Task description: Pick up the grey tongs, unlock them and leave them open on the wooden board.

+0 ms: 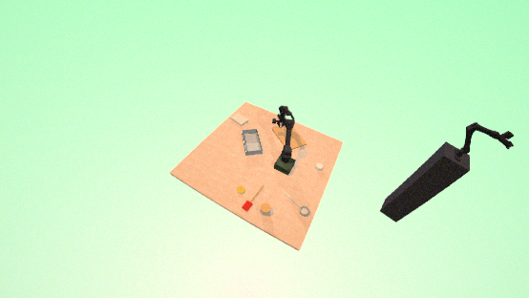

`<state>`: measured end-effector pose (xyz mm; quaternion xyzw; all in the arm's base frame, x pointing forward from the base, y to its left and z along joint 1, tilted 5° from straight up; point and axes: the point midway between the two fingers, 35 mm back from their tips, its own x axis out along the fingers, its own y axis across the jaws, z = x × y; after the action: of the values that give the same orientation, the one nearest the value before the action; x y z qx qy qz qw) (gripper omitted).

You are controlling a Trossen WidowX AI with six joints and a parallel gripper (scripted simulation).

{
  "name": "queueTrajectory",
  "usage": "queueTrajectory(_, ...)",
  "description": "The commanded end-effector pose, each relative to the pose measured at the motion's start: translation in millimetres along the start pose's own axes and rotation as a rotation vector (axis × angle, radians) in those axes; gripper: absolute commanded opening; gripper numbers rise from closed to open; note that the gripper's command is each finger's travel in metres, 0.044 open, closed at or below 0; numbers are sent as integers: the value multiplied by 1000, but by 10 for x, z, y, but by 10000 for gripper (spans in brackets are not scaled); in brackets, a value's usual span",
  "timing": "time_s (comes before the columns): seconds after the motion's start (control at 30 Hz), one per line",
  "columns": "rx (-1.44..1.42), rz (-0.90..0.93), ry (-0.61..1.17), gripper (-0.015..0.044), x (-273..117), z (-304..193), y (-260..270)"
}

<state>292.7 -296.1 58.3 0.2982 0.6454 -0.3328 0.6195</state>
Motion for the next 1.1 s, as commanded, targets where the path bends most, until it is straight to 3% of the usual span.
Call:
queueTrajectory(0.0,-79,-4,-18,-150,-65,42,-191)
queueTrajectory(0.67,-508,-21,-11,-150,-72,14,-1281)
queueTrajectory(1.07,-517,-15,-25,-150,-62,15,-1321)
